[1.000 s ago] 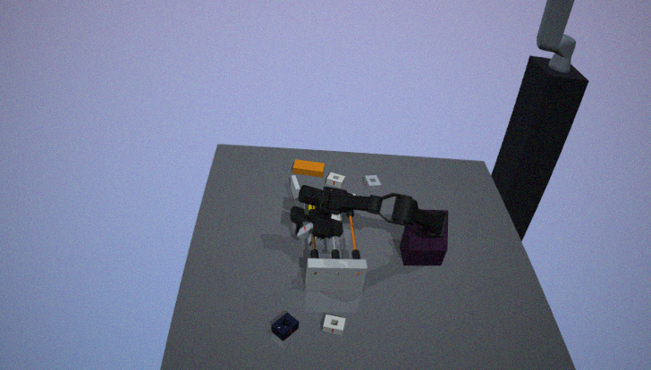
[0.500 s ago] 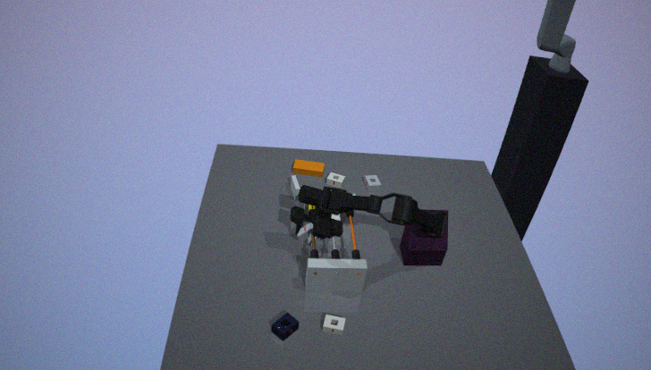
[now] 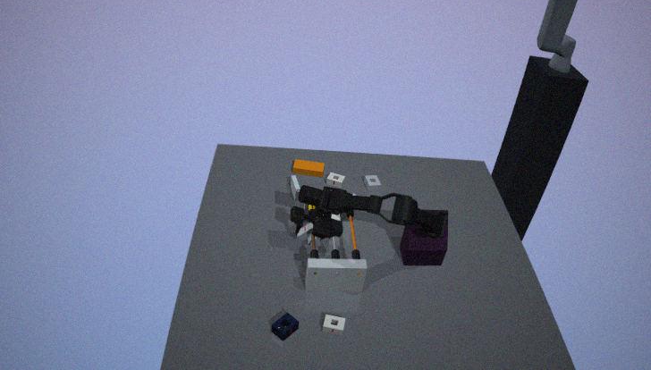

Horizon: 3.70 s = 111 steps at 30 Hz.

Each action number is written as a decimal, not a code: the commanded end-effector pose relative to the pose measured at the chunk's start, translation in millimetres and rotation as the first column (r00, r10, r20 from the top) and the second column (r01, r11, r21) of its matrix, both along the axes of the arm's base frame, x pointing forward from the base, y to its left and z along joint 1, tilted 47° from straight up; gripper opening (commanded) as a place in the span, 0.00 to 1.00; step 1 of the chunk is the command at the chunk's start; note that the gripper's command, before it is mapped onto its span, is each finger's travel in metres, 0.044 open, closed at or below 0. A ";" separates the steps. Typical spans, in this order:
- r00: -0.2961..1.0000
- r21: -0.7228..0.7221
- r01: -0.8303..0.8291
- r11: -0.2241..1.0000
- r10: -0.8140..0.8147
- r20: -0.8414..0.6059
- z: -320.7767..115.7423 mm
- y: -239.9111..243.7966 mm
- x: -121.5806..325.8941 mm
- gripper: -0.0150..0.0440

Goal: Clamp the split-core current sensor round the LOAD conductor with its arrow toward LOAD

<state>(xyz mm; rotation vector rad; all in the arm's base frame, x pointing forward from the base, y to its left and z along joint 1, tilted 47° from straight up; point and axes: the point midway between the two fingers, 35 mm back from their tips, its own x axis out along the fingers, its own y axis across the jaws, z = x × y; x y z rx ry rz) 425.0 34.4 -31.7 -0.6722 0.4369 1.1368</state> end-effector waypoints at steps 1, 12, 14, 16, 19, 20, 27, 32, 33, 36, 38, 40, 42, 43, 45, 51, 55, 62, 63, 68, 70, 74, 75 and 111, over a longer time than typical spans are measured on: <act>1.000 -0.003 0.003 1.000 -0.003 0.014 1.9 -1.7 3.4 0.25; 1.000 -0.003 0.003 1.000 -0.003 0.014 1.9 -1.7 3.4 0.25; 1.000 -0.003 0.003 1.000 -0.003 0.014 1.9 -1.7 3.4 0.25; 1.000 -0.003 0.003 1.000 -0.003 0.014 1.9 -1.7 3.4 0.25; 1.000 -0.003 0.003 1.000 -0.003 0.014 1.9 -1.7 3.4 0.25; 1.000 -0.003 0.003 1.000 -0.003 0.014 1.9 -1.7 3.4 0.25; 1.000 -0.003 0.003 1.000 -0.003 0.014 1.9 -1.7 3.4 0.25; 1.000 -0.003 0.003 1.000 -0.003 0.014 1.9 -1.7 3.4 0.25; 1.000 -0.003 0.003 1.000 -0.003 0.014 1.9 -1.7 3.4 0.25; 1.000 -0.003 0.003 1.000 -0.003 0.014 1.9 -1.7 3.4 0.25; 1.000 -0.003 0.003 1.000 -0.003 0.014 1.9 -1.7 3.4 0.25; 1.000 -0.003 0.003 1.000 -0.003 0.014 1.9 -1.7 3.4 0.25; 1.000 -0.003 0.003 1.000 -0.003 0.014 1.9 -1.7 3.4 0.25; 1.000 -0.001 -0.001 1.000 0.001 -0.002 -0.2 -0.1 0.1 0.25; 1.000 -0.003 -0.008 1.000 0.008 -0.009 -0.6 -0.5 0.6 0.25; 0.997 -0.015 -0.058 0.998 0.057 -0.056 -2.5 -3.0 3.4 0.25; 0.991 -0.018 -0.096 0.995 0.094 -0.091 -2.6 -4.7 4.4 0.25; 0.976 -0.014 -0.162 0.987 0.158 -0.148 -0.2 -7.2 4.3 0.25; 0.973 -0.012 -0.172 0.985 0.168 -0.156 0.4 -7.5 4.1 0.25; 0.957 0.000 -0.219 0.976 0.215 -0.194 4.4 -9.0 2.6 0.25; 0.950 0.007 -0.238 0.971 0.234 -0.208 6.5 -9.6 1.7 0.25; 0.951 0.006 -0.227 0.974 0.223 -0.215 2.9 -6.0 -1.8 0.25; 0.951 0.006 -0.227 0.974 0.223 -0.215 2.9 -6.0 -1.8 0.25; 0.922 0.021 -0.284 0.958 0.279 -0.267 0.1 -3.0 -8.7 0.57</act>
